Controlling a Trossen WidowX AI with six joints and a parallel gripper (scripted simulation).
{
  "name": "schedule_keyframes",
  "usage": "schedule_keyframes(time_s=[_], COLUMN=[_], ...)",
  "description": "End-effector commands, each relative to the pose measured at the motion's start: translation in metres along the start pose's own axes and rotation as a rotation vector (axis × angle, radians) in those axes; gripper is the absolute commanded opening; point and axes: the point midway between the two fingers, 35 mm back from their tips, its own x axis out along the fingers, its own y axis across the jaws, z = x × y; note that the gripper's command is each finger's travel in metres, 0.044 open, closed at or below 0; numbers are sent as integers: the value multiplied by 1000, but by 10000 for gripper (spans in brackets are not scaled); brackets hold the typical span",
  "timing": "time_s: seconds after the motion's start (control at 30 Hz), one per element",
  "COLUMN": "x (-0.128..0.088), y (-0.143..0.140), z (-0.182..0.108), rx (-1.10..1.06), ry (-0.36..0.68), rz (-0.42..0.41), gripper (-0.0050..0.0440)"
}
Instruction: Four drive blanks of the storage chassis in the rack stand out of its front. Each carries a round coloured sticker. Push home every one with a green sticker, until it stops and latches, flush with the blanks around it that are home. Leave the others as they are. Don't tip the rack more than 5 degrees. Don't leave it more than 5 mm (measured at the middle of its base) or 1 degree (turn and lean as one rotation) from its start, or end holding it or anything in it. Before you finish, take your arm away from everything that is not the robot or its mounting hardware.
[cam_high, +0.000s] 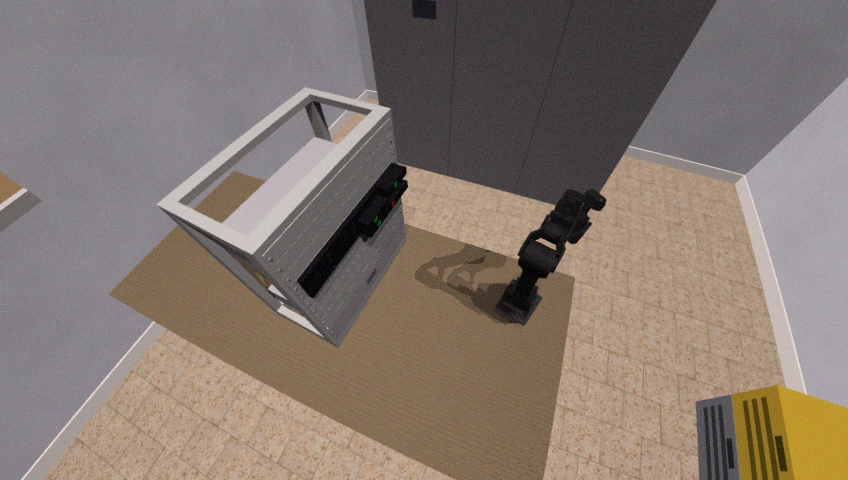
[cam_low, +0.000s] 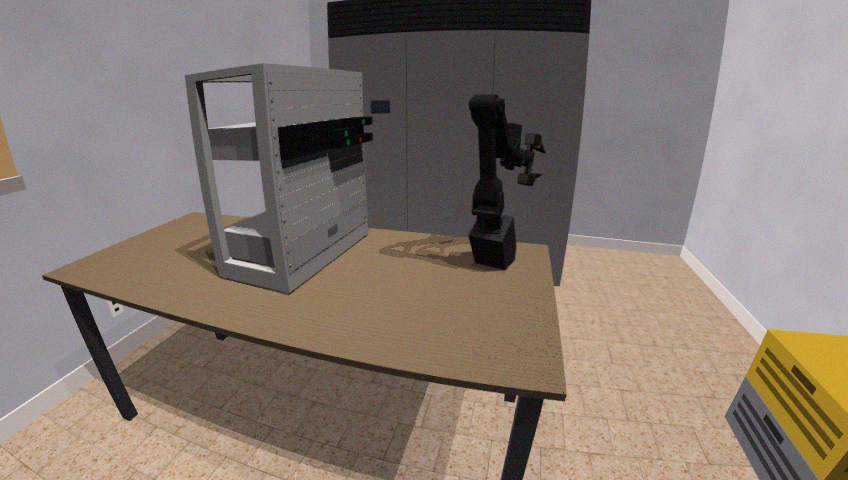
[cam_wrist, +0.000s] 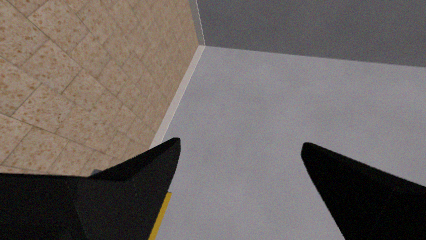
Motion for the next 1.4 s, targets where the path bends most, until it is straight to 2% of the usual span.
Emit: schedule_keyframes(time_s=[0.0,0.53,0.57,1.37], x=[-1,-1,-1,-1], y=[-7,-7,-7,-8], z=[0,0,0,0], rx=[9,9,9,11], ry=[-1,-1,-1,-3], rz=[-18,-18,-18,-18], gripper=[400,400,440,440])
